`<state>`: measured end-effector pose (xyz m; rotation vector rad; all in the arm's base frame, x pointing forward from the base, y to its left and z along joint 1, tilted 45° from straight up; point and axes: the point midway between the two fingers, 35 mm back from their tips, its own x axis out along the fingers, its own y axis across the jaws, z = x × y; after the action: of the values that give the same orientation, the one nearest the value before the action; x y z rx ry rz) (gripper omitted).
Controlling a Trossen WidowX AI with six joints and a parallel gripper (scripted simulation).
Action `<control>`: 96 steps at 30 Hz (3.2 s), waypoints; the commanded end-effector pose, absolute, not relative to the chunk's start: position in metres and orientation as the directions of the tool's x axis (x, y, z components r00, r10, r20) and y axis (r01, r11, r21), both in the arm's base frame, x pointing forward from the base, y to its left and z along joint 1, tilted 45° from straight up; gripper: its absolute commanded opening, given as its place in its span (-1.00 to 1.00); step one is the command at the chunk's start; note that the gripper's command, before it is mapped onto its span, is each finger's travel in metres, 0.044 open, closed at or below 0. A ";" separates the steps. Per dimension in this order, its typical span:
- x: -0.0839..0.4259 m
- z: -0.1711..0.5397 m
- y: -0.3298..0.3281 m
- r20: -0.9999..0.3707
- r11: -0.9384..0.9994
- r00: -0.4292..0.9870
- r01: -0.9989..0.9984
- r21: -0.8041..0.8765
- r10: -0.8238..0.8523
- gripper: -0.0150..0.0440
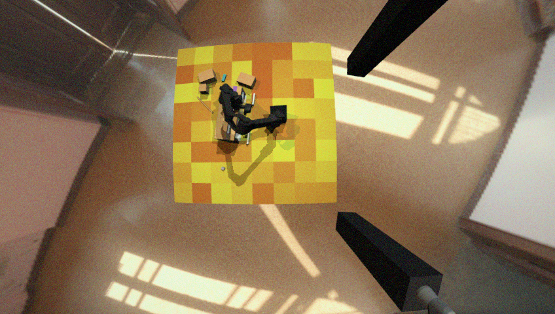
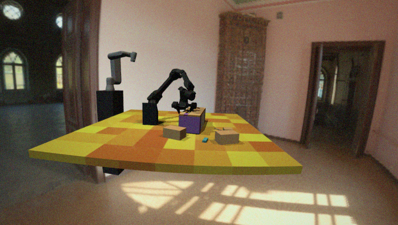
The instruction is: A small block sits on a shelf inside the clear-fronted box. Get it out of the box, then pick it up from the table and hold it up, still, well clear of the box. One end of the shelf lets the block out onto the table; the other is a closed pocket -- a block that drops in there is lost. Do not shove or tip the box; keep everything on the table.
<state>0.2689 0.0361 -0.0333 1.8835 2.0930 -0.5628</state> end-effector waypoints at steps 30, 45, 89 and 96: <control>0.270 0.000 0.072 -0.444 0.082 -0.121 0.991 -0.106 0.888 0.86; 0.270 0.013 0.086 -0.443 0.082 -0.121 0.991 -0.106 0.888 0.86; 0.271 0.047 0.121 -0.440 0.083 -0.122 0.991 -0.106 0.890 0.86; 0.272 0.052 0.126 -0.440 0.083 -0.122 0.991 -0.107 0.890 0.86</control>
<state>0.2713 0.1208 0.0468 1.8878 2.1003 -0.5707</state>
